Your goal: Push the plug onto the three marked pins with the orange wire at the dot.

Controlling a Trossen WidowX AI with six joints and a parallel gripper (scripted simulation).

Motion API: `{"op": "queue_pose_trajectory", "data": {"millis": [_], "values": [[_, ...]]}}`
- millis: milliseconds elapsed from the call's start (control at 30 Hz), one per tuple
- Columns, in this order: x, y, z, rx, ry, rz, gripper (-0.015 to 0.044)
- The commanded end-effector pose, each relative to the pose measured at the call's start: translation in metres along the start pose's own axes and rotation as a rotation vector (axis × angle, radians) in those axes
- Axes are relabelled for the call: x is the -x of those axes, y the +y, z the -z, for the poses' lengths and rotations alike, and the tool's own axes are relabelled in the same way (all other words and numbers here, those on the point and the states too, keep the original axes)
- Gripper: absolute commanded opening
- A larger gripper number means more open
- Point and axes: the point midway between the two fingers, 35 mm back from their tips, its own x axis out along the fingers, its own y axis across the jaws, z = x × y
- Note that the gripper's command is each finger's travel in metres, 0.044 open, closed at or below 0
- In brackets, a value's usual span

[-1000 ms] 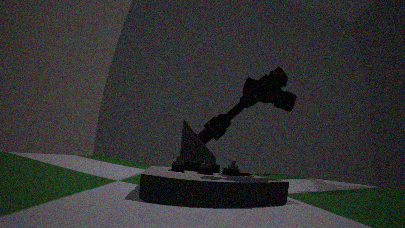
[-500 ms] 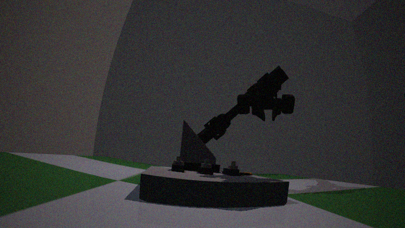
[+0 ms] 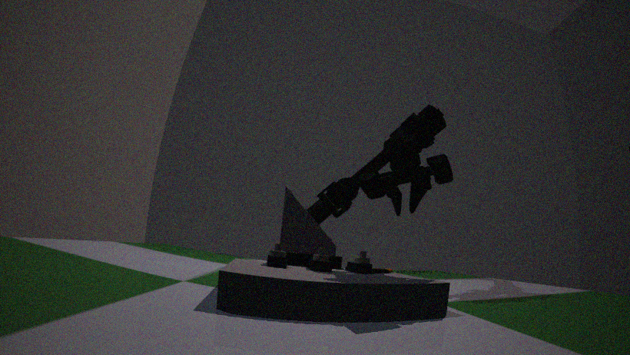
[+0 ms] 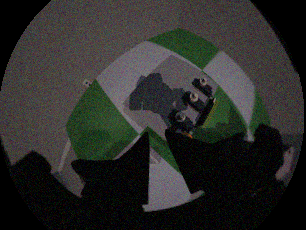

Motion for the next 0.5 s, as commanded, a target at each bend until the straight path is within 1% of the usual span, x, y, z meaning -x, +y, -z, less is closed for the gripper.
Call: {"op": "queue_pose_trajectory", "data": {"millis": [0,467], "values": [[-0.011,-0.006,0.002,-0.129,0.067,0.044,0.0115],[-0.039,-0.029,0.013,-0.534,0.238,0.21,0.0115]]}}
